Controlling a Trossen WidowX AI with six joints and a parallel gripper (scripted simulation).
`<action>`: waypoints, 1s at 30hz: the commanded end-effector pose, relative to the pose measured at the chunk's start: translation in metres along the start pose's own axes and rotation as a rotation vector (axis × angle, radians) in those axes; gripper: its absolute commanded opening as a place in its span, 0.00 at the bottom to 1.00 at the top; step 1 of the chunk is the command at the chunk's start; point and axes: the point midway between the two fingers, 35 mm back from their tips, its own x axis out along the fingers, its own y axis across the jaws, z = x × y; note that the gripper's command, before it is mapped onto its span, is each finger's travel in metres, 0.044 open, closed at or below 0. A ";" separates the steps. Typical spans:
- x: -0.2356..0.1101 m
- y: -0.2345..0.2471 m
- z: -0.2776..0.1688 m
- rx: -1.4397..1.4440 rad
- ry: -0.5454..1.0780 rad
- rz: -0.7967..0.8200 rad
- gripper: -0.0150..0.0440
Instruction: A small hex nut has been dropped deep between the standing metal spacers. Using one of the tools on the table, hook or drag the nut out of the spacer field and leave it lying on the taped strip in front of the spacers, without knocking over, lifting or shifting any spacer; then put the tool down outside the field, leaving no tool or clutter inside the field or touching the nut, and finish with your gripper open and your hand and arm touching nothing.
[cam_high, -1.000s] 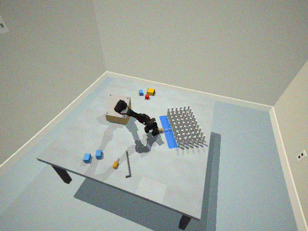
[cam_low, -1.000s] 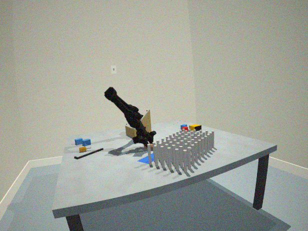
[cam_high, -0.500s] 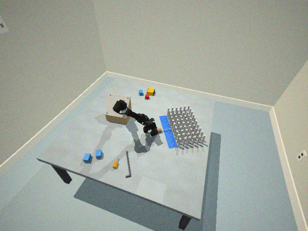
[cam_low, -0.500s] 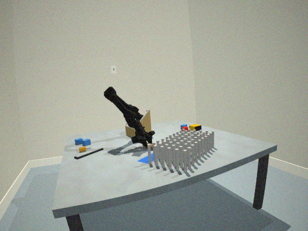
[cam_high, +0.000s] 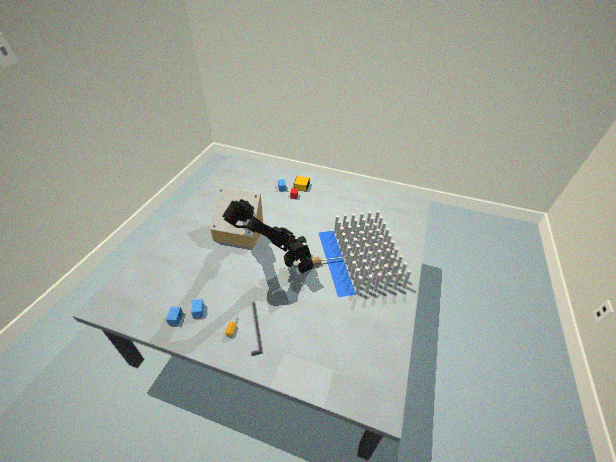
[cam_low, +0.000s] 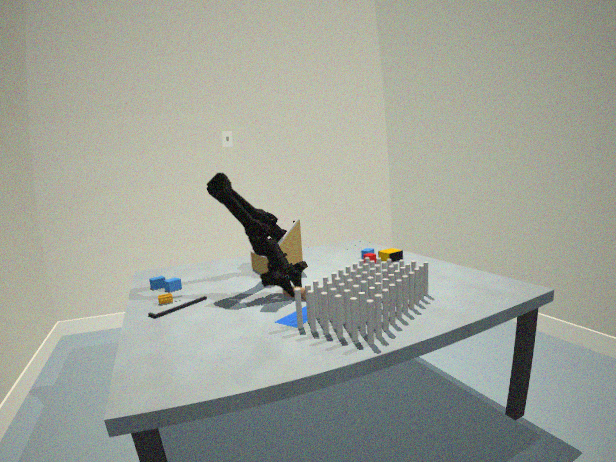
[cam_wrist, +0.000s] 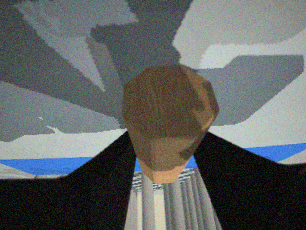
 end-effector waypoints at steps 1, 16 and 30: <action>-0.003 0.000 0.003 -0.002 0.002 0.001 0.25; -0.009 0.000 0.013 -0.003 0.002 0.000 0.25; -0.015 -0.001 0.021 -0.004 0.001 0.000 0.25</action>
